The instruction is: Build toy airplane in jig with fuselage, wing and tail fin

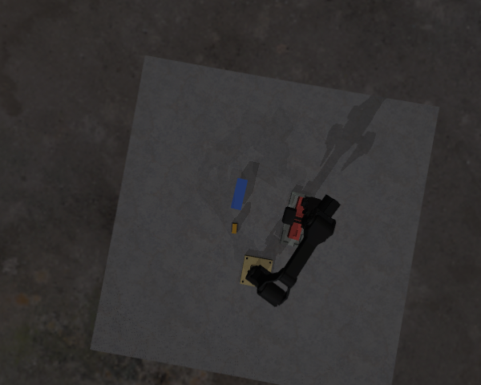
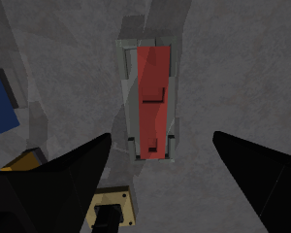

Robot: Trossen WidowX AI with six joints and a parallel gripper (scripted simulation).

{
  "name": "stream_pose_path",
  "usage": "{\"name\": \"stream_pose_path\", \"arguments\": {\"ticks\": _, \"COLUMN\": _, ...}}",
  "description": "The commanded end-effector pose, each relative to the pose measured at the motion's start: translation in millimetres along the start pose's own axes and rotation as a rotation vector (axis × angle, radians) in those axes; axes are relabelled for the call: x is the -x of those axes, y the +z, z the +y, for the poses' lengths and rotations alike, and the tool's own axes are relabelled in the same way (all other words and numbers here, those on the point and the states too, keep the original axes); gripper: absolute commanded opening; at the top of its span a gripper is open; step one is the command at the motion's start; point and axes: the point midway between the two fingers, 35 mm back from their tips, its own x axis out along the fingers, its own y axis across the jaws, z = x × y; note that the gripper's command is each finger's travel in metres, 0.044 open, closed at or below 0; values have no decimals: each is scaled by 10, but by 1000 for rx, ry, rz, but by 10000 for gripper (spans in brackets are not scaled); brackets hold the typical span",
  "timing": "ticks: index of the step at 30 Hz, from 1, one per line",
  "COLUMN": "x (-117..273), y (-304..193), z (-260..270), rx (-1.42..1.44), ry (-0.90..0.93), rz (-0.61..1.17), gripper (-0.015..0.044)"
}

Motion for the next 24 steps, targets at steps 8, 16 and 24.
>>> {"name": "stream_pose_path", "arguments": {"ticks": 8, "x": -26, "y": 240, "z": 460, "rx": 40, "ry": 13, "rz": 13, "gripper": 440}}
{"name": "stream_pose_path", "arguments": {"ticks": 16, "x": -84, "y": 465, "z": 1693, "rx": 42, "ry": 24, "rz": 8, "gripper": 440}}
{"name": "stream_pose_path", "arguments": {"ticks": 24, "x": -131, "y": 276, "z": 2738, "rx": 37, "ry": 34, "rz": 15, "gripper": 440}}
